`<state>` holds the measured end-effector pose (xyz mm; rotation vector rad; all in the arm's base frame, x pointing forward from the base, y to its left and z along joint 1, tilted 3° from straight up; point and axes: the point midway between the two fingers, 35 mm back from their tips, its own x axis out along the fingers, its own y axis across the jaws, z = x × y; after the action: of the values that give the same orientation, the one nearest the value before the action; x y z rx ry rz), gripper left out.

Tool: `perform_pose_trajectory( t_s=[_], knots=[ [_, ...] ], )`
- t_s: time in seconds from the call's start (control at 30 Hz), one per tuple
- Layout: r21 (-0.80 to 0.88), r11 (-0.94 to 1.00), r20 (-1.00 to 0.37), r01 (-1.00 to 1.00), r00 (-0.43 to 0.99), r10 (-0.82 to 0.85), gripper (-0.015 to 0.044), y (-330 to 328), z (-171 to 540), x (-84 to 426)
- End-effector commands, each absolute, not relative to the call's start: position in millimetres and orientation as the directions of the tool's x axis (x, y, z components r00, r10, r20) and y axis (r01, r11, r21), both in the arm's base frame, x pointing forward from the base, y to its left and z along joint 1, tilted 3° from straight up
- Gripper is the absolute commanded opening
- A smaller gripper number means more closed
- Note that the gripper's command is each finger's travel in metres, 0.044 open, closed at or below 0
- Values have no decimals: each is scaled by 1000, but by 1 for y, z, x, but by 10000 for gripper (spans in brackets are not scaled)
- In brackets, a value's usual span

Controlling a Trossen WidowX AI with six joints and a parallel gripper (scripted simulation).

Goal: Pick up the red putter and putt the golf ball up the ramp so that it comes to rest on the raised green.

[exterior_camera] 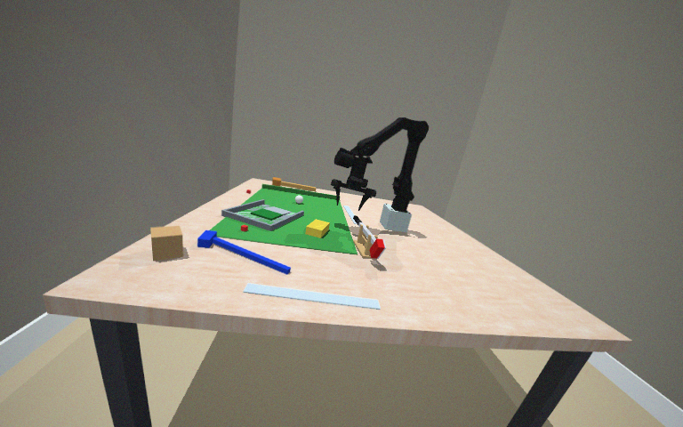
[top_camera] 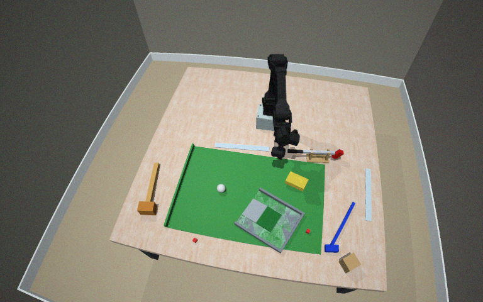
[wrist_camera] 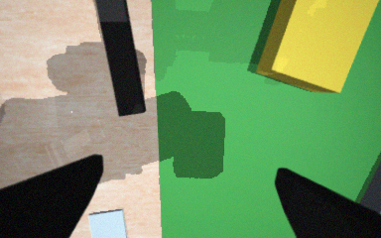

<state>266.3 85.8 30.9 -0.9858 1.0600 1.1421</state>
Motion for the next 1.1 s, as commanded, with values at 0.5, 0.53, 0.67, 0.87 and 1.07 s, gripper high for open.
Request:
perform_pose_trajectory(
  t_s=[0.5, 0.53, 0.67, 0.87, 1.07],
  knots=[
    [4, -76, -950, -997, -27, 311, 440, 151, 21, 237],
    [4, -76, -950, -997, -27, 311, 440, 151, 21, 237],
    [4, -76, -950, -997, -28, 311, 440, 151, 9, 237],
    [4, -76, -950, -997, -28, 311, 440, 152, -2, 237],
    [4, -76, -950, -997, -28, 311, 440, 152, -7, 237]
  ],
)
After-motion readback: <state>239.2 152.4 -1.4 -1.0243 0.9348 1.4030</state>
